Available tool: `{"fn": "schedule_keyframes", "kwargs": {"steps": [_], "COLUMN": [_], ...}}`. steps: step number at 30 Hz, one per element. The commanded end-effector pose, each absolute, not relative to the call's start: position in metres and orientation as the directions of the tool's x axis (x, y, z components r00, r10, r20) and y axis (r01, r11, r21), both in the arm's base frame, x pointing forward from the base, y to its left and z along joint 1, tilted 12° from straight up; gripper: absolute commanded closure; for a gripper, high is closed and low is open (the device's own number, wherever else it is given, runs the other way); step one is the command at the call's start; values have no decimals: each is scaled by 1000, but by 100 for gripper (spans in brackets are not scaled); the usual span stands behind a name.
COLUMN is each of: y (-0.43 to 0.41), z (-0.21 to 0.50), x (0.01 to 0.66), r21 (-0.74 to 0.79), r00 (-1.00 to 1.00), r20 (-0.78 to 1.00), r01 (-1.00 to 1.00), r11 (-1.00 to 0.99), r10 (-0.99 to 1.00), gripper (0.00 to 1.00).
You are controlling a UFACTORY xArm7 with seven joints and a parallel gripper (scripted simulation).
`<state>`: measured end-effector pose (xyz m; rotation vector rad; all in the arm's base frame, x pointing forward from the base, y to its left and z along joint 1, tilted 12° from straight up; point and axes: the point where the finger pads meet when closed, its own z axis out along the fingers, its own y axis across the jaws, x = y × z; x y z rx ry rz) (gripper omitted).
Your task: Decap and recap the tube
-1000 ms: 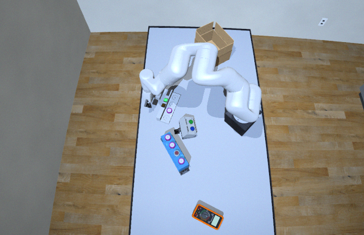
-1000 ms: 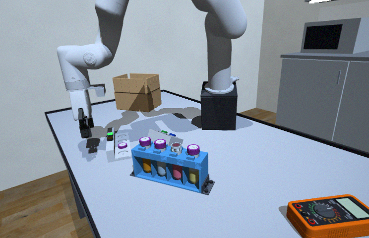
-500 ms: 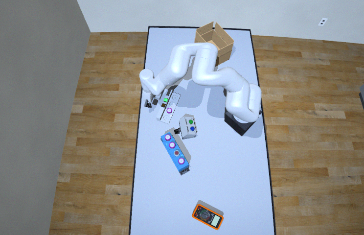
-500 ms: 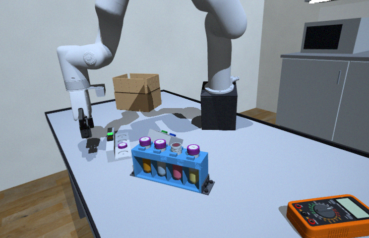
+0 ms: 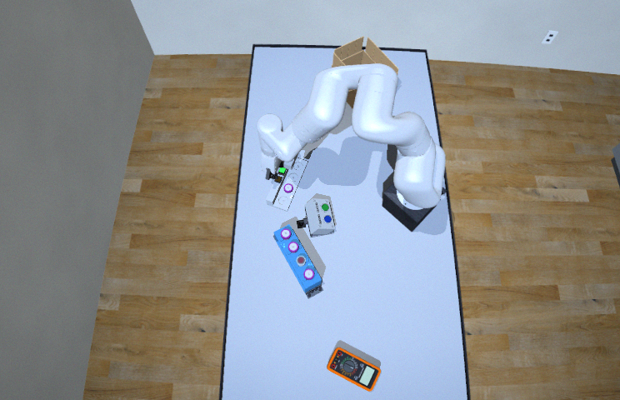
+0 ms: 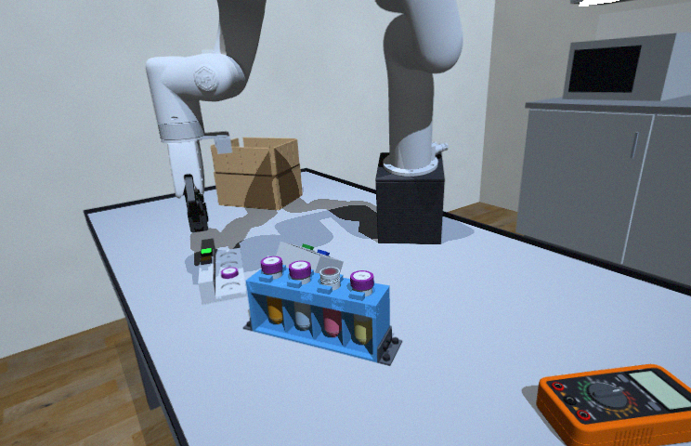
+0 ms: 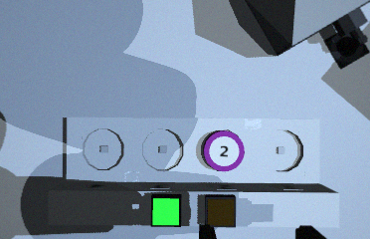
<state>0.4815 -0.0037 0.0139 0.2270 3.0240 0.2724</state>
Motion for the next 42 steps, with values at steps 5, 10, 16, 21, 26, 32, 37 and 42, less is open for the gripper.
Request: {"fn": "schedule_keyframes", "kwargs": {"steps": [5, 10, 16, 21, 26, 32, 37, 42], "y": [-5, -5, -5, 0, 4, 8, 11, 16], "z": [40, 40, 40, 15, -9, -34, -53, -78], "x": [439, 439, 439, 442, 445, 448, 450, 453], "r21": [185, 185, 185, 185, 184, 184, 184, 184], "r00": [-983, -983, -983, -983, -983, -983, -983, -983], "r20": [-90, -90, -90, -90, -90, -90, -90, -90], "r01": [139, 139, 139, 139, 139, 139, 139, 139], "r11": [973, 973, 973, 973, 973, 973, 973, 973], "r10": [157, 157, 157, 158, 158, 157, 157, 157], "gripper": [54, 54, 54, 54, 54, 54, 54, 54]}}
